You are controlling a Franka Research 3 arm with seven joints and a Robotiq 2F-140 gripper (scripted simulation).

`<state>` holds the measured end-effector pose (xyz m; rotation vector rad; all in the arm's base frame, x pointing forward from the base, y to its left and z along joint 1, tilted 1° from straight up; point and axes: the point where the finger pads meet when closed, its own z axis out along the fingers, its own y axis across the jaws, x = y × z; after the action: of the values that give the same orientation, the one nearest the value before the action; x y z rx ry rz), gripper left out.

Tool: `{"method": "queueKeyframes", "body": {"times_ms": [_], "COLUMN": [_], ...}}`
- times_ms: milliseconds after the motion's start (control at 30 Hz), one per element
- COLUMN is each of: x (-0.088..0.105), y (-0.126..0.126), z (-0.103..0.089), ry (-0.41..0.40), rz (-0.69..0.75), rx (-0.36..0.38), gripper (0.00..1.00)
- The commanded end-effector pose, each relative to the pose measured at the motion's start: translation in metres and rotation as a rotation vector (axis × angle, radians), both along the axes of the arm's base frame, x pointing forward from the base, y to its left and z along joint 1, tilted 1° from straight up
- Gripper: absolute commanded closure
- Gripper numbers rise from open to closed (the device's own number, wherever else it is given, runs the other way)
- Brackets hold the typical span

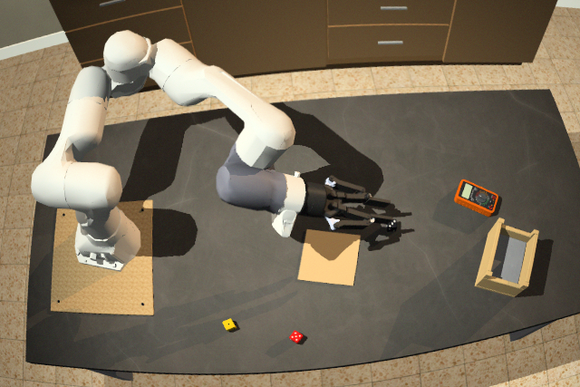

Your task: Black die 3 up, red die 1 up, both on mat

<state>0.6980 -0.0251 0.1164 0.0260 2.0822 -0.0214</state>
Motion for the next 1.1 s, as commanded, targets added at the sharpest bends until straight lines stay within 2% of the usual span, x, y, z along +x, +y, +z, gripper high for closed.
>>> {"method": "queueKeyframes", "body": {"times_ms": [0,33,100,300,367,600,667,733,1067], "x": [0.003,0.004,0.004,0.017,0.019,0.026,0.026,0.028,0.037], "y": [-0.002,-0.001,-0.001,-0.005,-0.005,-0.003,-0.003,-0.004,-0.002], "z": [0.002,0.004,0.004,0.009,0.011,0.015,0.015,0.018,0.024], "ry": [0.063,0.090,0.090,0.299,0.336,0.447,0.447,0.500,0.635], "rz": [-0.010,-0.009,-0.009,-0.012,-0.012,-0.007,-0.007,-0.010,-0.007], "rx": [0.011,0.013,0.013,0.014,0.016,0.026,0.026,0.024,0.032], "gripper": [0.68,0.68,0.68,0.68,0.68,0.68,0.68,0.68,0.68]}}
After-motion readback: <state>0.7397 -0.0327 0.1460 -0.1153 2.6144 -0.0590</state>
